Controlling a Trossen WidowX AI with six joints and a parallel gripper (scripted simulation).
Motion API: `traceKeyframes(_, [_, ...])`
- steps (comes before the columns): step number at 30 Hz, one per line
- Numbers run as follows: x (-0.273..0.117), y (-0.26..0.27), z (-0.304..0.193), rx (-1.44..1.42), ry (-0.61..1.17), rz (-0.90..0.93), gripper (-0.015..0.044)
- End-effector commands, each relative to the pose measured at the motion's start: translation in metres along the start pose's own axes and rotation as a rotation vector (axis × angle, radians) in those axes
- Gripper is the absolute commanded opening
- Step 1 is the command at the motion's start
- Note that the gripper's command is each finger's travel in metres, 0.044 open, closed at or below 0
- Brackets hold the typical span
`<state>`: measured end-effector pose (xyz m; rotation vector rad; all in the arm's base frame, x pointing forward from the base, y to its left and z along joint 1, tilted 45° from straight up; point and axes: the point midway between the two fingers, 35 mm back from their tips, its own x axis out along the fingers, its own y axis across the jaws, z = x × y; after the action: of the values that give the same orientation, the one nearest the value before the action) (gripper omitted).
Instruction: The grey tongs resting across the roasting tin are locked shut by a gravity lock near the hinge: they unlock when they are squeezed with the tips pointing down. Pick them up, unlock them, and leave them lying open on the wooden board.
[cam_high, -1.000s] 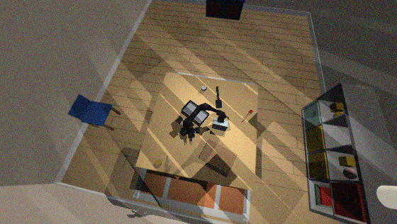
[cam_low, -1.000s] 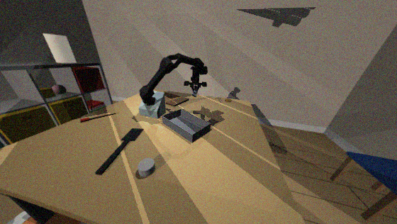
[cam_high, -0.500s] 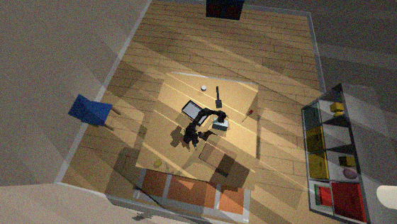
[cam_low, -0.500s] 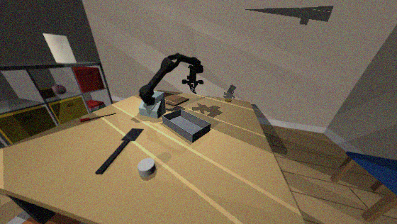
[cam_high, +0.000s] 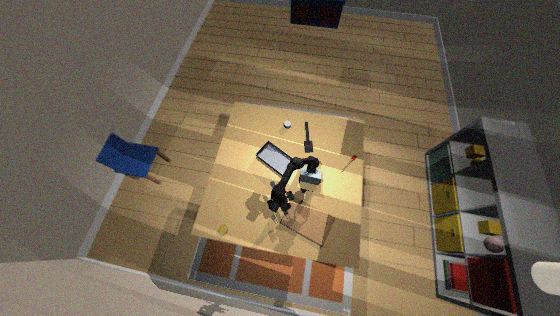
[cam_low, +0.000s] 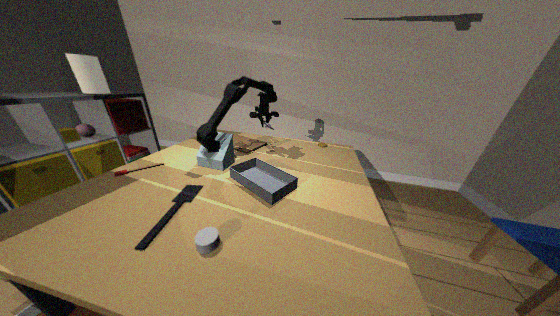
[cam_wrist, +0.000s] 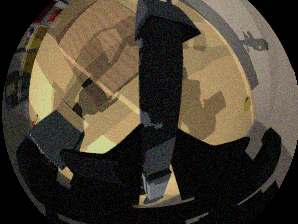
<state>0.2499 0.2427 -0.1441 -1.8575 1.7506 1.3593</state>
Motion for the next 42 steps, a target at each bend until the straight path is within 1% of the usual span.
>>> traceKeyframes(1, [-0.008, 0.015, 0.034, -0.100, -0.014, -0.011, -0.0150])
traceKeyframes(13, [-0.008, 0.068, 0.112, -0.348, -0.022, -0.009, -0.0150])
traceKeyframes(27, [0.007, 0.143, 0.183, -0.629, -0.011, 0.015, -0.0150])
traceKeyframes(30, [0.010, 0.151, 0.190, -0.658, -0.009, 0.019, -0.0150])
traceKeyframes(36, [0.010, 0.151, 0.189, -0.657, -0.015, 0.023, -0.0150])
traceKeyframes(39, [0.012, 0.150, 0.189, -0.655, -0.069, 0.058, -0.0150])
traceKeyframes(42, [0.014, 0.149, 0.188, -0.651, -0.173, 0.120, -0.0150])
